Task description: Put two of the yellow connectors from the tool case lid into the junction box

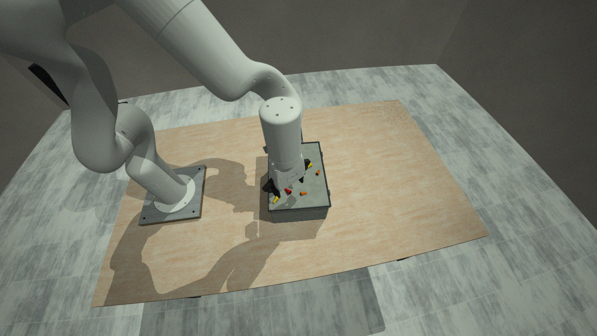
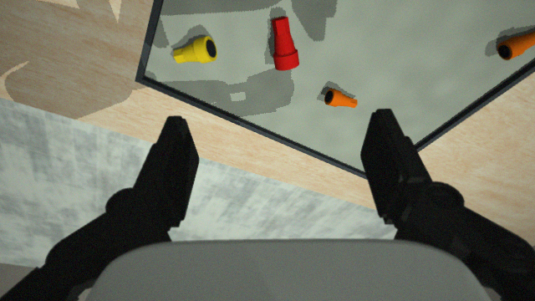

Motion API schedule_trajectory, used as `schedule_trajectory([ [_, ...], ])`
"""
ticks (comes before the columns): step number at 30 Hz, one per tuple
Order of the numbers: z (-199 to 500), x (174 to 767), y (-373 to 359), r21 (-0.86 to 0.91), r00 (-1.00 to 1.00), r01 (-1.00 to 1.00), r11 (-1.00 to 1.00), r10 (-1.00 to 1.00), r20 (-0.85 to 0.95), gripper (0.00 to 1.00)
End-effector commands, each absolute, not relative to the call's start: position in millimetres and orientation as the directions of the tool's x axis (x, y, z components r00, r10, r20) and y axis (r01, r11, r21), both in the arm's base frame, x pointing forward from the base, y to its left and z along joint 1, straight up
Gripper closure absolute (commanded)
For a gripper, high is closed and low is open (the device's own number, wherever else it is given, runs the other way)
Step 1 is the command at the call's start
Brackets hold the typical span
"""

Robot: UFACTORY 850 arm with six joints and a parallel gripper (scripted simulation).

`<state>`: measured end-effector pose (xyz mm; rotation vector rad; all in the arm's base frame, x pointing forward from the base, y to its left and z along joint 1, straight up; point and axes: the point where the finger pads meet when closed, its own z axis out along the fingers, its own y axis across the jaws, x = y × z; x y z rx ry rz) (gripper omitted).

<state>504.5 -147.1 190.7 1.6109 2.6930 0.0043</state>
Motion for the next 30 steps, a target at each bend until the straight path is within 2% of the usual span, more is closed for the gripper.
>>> schedule_trajectory([
  [1, 191.6, 505.2, -147.3, 0.006, -0.473, 0.881, 0.473, 0.881, -0.003, 0.0],
  [30, 191.9, 506.2, -147.0, 0.006, -0.434, 0.901, 0.434, 0.901, -0.003, 0.0],
])
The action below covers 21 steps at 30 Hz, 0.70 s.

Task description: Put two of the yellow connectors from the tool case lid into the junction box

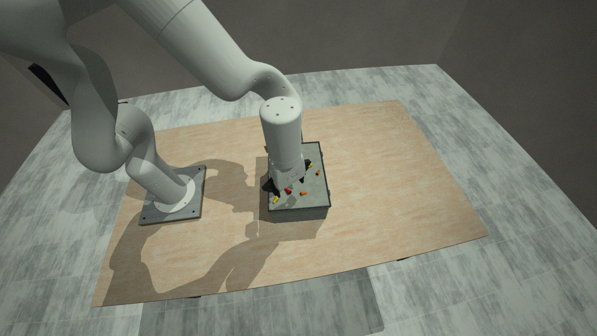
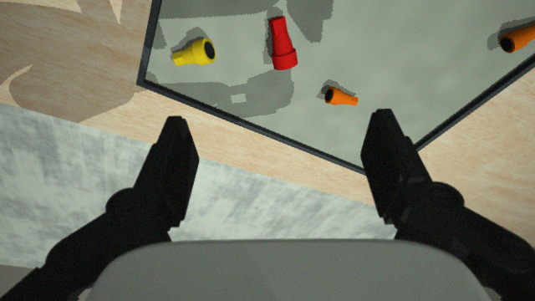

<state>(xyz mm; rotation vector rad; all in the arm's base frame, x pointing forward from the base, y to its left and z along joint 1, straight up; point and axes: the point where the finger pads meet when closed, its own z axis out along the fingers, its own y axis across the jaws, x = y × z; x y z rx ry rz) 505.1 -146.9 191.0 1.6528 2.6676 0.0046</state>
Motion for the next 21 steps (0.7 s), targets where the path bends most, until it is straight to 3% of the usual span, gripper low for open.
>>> schedule_trajectory([
  [1, 192.0, 506.3, -147.0, 0.006, -0.428, 0.904, 0.428, 0.904, -0.003, 0.0],
  [21, 193.4, 510.6, -145.5, 0.006, -0.239, 0.971, 0.239, 0.971, -0.002, 0.0],
])
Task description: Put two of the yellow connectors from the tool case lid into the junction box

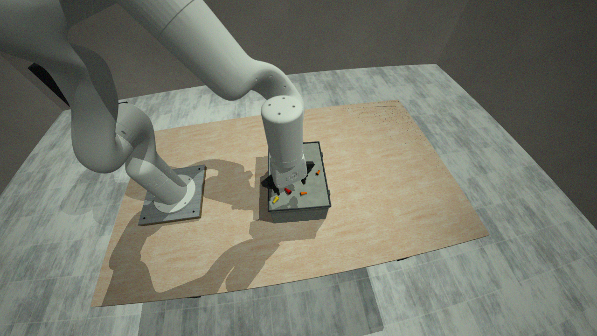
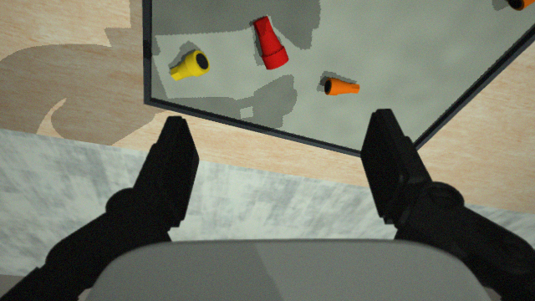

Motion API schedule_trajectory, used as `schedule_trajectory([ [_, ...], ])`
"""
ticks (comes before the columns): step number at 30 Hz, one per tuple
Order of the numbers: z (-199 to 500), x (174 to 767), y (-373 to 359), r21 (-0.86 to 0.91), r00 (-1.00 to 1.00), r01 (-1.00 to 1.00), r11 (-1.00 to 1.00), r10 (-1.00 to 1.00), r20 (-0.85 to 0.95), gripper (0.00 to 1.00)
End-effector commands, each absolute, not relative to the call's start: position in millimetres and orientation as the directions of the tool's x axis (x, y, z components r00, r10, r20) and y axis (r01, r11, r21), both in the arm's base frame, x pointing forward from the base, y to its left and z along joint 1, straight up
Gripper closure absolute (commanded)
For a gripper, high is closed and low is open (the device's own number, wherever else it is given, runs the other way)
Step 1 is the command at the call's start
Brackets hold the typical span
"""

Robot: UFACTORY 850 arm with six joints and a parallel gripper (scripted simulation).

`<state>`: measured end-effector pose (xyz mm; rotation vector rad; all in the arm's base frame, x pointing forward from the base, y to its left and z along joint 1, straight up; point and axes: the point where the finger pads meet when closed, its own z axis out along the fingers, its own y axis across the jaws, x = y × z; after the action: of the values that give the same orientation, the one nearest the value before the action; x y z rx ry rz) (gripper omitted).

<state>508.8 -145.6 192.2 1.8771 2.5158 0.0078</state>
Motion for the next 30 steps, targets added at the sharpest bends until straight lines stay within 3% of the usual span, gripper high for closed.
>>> schedule_trajectory([
  [1, 194, 511, -145, 0.006, -0.223, 0.975, 0.223, 0.975, -0.001, 0.0],
  [30, 198, 523, -141, 0.006, 0.349, 0.937, -0.349, 0.937, 0.002, 0.0],
])
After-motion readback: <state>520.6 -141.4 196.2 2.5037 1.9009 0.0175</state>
